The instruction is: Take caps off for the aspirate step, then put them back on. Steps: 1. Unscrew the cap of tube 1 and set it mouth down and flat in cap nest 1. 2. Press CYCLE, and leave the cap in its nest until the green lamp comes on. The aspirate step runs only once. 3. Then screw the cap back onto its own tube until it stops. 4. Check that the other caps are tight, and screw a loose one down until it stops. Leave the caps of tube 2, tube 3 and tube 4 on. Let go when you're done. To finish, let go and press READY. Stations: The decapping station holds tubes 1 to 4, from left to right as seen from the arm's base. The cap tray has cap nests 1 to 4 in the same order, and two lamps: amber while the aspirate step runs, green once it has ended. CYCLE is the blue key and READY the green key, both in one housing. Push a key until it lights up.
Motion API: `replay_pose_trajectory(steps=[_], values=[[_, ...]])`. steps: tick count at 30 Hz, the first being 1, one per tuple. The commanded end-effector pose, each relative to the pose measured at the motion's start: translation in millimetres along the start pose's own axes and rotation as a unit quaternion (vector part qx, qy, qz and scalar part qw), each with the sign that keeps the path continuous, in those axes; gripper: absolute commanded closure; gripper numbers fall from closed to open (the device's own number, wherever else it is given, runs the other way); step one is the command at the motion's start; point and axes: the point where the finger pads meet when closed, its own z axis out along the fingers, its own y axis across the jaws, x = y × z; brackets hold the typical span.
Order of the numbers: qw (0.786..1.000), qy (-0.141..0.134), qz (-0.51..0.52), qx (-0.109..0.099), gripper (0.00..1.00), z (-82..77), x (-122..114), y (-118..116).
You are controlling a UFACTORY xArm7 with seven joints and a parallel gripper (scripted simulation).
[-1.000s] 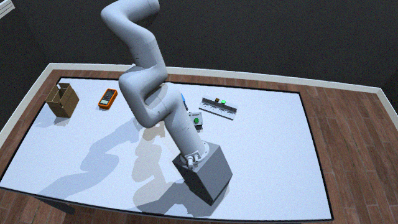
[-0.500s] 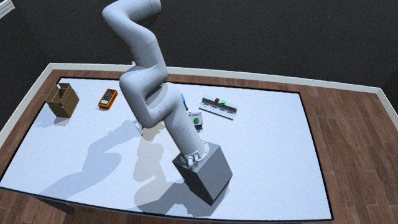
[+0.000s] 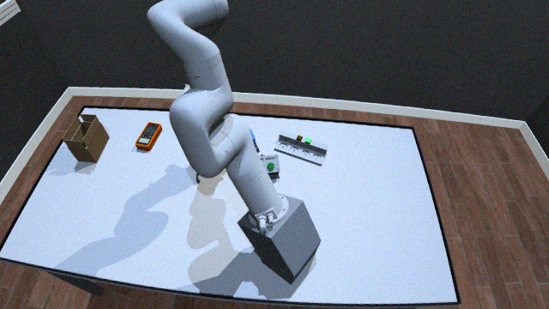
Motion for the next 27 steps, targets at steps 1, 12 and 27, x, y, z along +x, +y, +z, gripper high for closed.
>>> replay_pose_trajectory(steps=[1,12,27], values=[[1.000,-0.004,-0.001,0.010,1.00,-0.4,0.8,-0.9],[0.997,-0.004,0.074,0.009,1.00,-0.2,0.8,-0.8],[0.922,-0.007,0.388,0.008,1.00,0.4,0.8,-0.9]])
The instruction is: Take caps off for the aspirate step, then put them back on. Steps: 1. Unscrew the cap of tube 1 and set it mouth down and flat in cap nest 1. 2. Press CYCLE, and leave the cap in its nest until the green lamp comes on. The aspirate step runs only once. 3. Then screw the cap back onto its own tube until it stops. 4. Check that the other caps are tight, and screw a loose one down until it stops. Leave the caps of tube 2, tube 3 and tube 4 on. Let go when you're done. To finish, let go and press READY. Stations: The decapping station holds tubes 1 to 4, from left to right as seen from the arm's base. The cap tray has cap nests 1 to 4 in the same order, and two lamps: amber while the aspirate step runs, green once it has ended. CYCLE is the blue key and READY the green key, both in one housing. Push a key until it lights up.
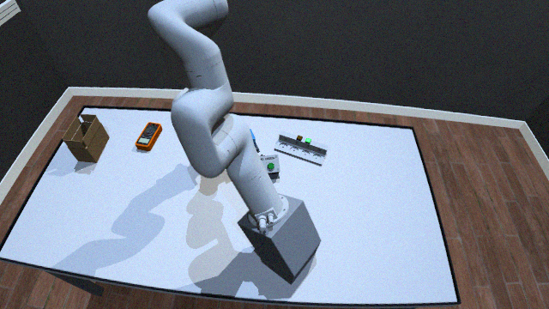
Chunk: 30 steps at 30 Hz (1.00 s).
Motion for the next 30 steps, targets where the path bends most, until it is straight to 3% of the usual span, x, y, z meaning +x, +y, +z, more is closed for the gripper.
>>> replay_pose_trajectory(steps=[1,8,18,27,28,30], values=[[0.991,0.010,0.132,-0.005,1.00,-0.4,-0.1,-1.6],[0.967,0.010,0.254,-0.004,1.00,-0.2,-0.1,-1.6],[0.881,0.011,0.473,-0.001,1.00,0.2,-0.1,-1.6],[0.881,0.011,0.473,-0.001,1.00,0.2,-0.1,-1.6],[0.881,0.011,0.473,-0.001,0.54,0.2,-0.1,-1.6],[0.881,0.011,0.473,-0.001,0.54,0.2,-0.1,-1.6]])
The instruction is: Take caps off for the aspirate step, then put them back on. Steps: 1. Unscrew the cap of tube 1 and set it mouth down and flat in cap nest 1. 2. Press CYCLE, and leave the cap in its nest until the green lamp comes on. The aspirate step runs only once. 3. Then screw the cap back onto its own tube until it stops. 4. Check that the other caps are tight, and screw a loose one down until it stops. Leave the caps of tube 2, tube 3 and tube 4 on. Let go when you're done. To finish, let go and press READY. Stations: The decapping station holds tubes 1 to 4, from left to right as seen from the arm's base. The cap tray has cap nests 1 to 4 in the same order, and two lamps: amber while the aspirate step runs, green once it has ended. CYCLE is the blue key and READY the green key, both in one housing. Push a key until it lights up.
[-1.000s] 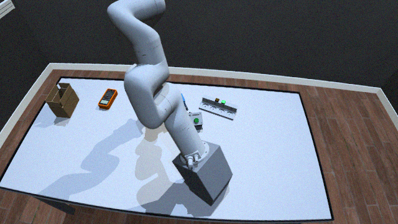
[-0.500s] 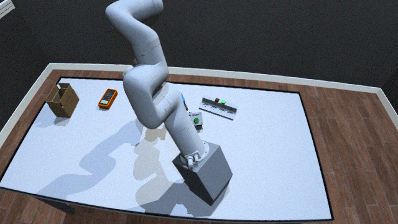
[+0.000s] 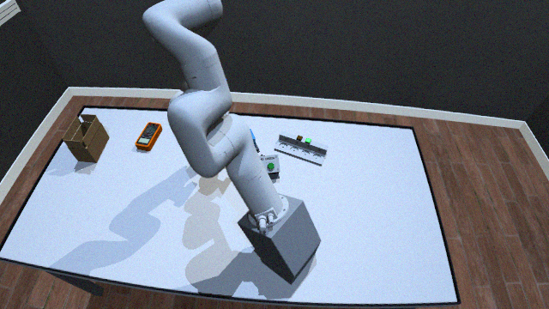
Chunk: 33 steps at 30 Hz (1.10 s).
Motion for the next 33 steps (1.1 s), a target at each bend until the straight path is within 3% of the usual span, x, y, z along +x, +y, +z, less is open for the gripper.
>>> replay_pose_trajectory(steps=[1,11,17,26,28,30,33], values=[[1.000,0.014,0.002,-0.003,0.54,-0.9,-1.2,-1.1],[0.999,0.014,-0.039,-0.004,0.54,-1.4,-1.2,-1.1],[0.973,0.013,-0.232,-0.007,0.54,-1.5,-1.2,-1.0],[0.894,0.012,-0.447,-0.009,0.54,-1.5,-1.2,-1.0],[0.894,0.012,-0.447,-0.009,0.54,-1.5,-1.2,-1.0],[0.849,0.010,-0.528,-0.011,0.54,-1.5,-1.2,-1.0],[0.814,0.011,-0.581,-0.011,0.54,-1.5,-1.2,-1.0]])
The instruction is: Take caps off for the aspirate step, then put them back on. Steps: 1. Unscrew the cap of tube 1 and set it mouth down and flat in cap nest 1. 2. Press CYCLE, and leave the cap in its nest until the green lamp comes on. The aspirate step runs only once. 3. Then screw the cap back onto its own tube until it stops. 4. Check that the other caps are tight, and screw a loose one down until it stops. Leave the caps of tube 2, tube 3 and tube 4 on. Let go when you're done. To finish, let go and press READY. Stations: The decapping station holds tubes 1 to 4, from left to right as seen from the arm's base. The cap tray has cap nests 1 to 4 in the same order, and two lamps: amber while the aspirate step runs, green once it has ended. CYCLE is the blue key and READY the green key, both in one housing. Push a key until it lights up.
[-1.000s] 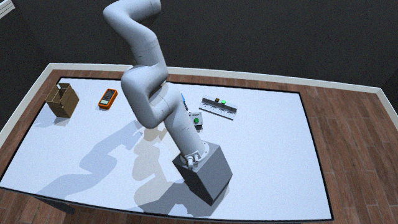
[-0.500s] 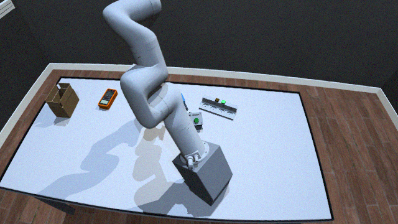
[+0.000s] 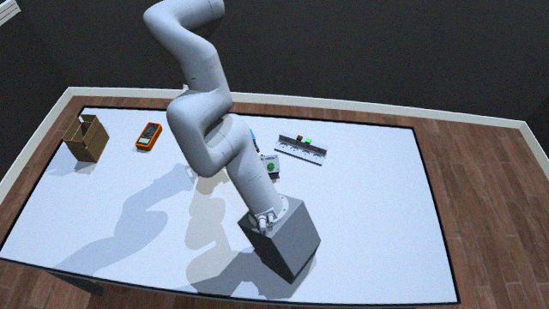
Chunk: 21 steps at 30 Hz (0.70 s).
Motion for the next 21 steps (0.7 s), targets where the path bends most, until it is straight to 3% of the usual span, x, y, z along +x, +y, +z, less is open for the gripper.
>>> replay_pose_trajectory(steps=[1,7,15,16,21], values=[[0.990,-0.017,-0.137,0.014,0.54,-0.6,0.4,-1.3],[0.962,-0.017,-0.272,0.017,0.54,-0.5,0.4,-1.3],[0.962,-0.017,-0.272,0.017,0.54,-0.6,0.4,-1.3],[0.962,-0.017,-0.272,0.017,1.00,-0.5,0.4,-1.3],[0.962,-0.017,-0.272,0.017,1.00,-0.5,0.4,-1.3]])
